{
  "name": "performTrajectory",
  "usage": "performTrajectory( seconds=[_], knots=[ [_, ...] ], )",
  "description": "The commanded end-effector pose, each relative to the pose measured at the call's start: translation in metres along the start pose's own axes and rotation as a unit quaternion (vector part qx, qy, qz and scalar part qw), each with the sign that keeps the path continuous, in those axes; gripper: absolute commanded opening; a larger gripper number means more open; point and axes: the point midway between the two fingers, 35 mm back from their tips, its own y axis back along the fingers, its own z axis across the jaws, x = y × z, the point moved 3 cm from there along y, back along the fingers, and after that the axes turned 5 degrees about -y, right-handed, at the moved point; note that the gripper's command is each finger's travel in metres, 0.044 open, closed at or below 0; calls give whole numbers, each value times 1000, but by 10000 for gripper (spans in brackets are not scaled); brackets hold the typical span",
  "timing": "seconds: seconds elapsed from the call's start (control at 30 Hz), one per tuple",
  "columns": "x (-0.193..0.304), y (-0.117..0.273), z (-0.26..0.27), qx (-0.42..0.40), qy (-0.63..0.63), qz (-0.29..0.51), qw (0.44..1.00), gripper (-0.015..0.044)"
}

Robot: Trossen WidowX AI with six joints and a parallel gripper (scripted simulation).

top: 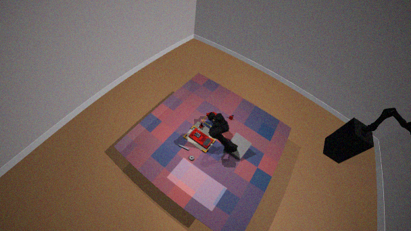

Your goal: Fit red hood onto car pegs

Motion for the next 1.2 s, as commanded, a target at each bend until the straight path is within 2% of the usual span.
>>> performTrajectory(
  seconds=[0.0, 0.3, 0.63, 0.83, 1.17],
  knots=[
    [-4, 0, 6, -4, 56, 0, 998, 0],
    [-14, -4, 18, -5, 199, -1, 980, 0],
    [-31, -6, 38, -4, 353, -2, 936, 0],
    [-25, -7, 31, 1, 321, 1, 947, 0],
    [-25, -7, 31, 4, 336, 4, 942, 263]
  ],
)
